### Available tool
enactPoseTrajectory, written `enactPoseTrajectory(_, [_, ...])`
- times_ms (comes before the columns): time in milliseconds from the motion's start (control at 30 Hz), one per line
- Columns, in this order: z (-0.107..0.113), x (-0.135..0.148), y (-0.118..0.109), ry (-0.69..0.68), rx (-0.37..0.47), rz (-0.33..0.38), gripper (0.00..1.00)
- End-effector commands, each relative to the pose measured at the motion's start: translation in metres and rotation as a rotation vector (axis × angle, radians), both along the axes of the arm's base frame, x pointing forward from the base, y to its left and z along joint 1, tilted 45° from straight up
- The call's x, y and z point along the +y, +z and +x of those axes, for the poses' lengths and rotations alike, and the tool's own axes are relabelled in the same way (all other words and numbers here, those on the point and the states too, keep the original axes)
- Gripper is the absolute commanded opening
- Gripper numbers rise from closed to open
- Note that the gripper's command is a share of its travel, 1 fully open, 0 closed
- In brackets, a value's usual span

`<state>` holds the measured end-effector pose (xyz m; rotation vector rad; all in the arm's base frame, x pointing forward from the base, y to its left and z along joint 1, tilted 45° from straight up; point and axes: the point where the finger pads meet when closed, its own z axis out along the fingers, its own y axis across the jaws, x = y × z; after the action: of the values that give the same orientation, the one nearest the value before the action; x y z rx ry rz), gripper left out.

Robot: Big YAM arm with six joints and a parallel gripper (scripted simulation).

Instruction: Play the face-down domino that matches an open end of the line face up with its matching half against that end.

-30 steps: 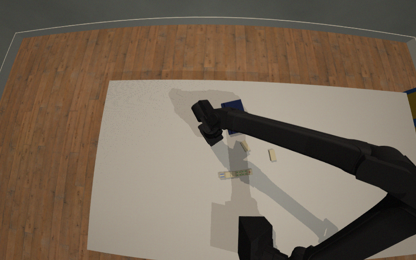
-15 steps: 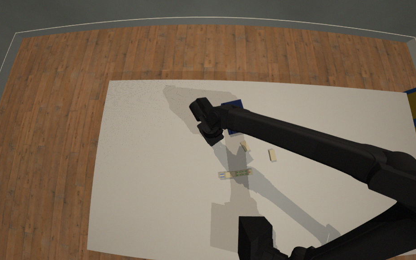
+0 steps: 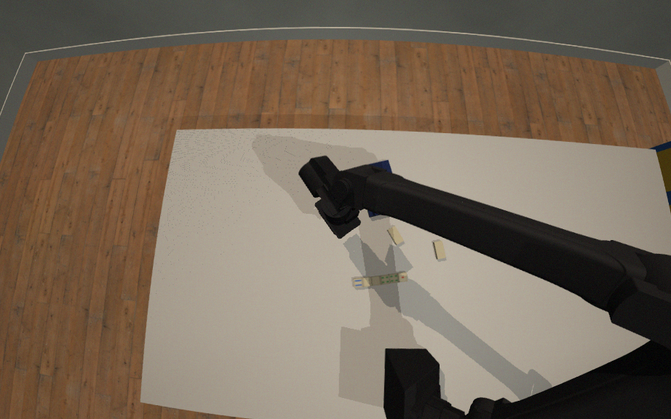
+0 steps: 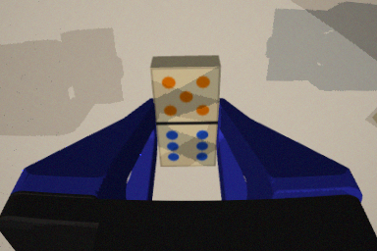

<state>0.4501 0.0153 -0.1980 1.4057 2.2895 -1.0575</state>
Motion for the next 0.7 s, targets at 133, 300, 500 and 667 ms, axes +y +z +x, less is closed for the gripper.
enactPoseTrajectory(133, [0.031, 0.042, 0.035, 0.015, -0.078, 0.011, 0.21])
enactPoseTrajectory(300, [0.031, 0.042, 0.035, 0.015, -0.078, 0.011, 0.21])
enactPoseTrajectory(500, [0.022, 0.037, 0.032, 0.009, -0.049, 0.006, 0.21])
enactPoseTrajectory(667, [0.043, 0.058, 0.048, 0.014, -0.089, 0.015, 0.21])
